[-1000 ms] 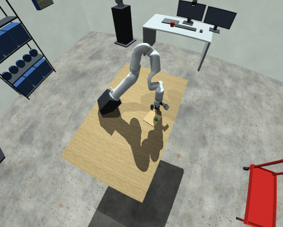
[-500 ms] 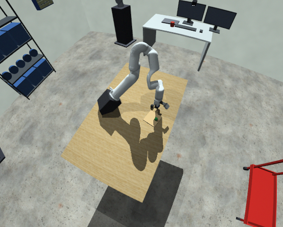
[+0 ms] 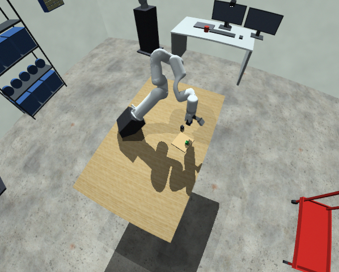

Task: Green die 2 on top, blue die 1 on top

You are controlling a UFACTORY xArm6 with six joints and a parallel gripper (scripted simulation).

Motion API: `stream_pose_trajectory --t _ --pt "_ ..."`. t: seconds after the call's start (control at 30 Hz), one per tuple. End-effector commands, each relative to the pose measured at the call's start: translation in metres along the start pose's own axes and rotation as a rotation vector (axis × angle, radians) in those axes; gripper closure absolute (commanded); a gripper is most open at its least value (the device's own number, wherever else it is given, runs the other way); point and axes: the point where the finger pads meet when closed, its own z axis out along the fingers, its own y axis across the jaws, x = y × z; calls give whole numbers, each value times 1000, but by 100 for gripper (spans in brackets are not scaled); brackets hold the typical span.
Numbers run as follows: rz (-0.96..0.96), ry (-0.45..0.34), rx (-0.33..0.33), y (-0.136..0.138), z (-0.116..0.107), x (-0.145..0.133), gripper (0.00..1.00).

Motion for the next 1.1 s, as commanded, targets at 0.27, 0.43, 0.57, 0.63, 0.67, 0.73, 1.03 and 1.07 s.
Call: stream_pose_trajectory --t 0.27,0.43,0.57,0.63,0.67,0.73,1.03,1.07 --pt "-1 -7 8 0 -9 -1 79" --pt "-44 -19 -7 35 -6 0 79" --pt "-97 -26 -10 80 -7 -3 79" --pt "-115 -25 -7 95 -8 -5 79" --pt "-115 -25 -7 95 -8 -5 79" --pt "-131 -22 -4 108 -9 -7 79" --pt "-170 -6 8 139 -12 -14 79" --pt "-170 -6 8 139 -12 -14 79"
